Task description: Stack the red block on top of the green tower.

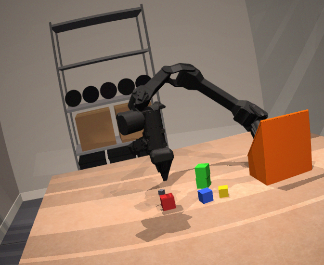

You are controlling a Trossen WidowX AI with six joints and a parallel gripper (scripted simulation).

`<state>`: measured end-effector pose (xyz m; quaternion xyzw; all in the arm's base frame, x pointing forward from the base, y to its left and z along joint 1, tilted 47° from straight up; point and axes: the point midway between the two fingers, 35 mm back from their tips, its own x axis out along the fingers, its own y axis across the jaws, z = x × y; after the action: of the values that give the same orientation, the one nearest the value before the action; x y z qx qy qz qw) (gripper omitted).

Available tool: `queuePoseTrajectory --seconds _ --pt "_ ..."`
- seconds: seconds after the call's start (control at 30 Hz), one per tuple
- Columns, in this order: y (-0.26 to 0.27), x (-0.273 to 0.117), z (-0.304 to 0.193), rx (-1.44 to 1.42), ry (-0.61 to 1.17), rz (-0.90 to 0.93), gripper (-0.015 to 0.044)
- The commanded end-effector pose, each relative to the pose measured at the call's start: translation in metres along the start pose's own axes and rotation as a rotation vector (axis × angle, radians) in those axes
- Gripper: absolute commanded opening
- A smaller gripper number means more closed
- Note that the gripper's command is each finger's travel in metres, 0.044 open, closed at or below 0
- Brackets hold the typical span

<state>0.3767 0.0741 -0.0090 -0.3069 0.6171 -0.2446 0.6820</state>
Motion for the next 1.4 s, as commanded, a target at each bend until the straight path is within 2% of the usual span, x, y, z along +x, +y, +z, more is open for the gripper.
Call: queuePoseTrajectory --seconds 0.0,0.17,1.37 --pt "0.0 0.014 0.002 0.004 0.001 -0.007 0.044" --pt "-0.001 0.052 -0.003 0.004 0.001 -0.01 0.044" --pt "-0.002 0.1 -0.001 0.004 0.001 -0.012 0.044"
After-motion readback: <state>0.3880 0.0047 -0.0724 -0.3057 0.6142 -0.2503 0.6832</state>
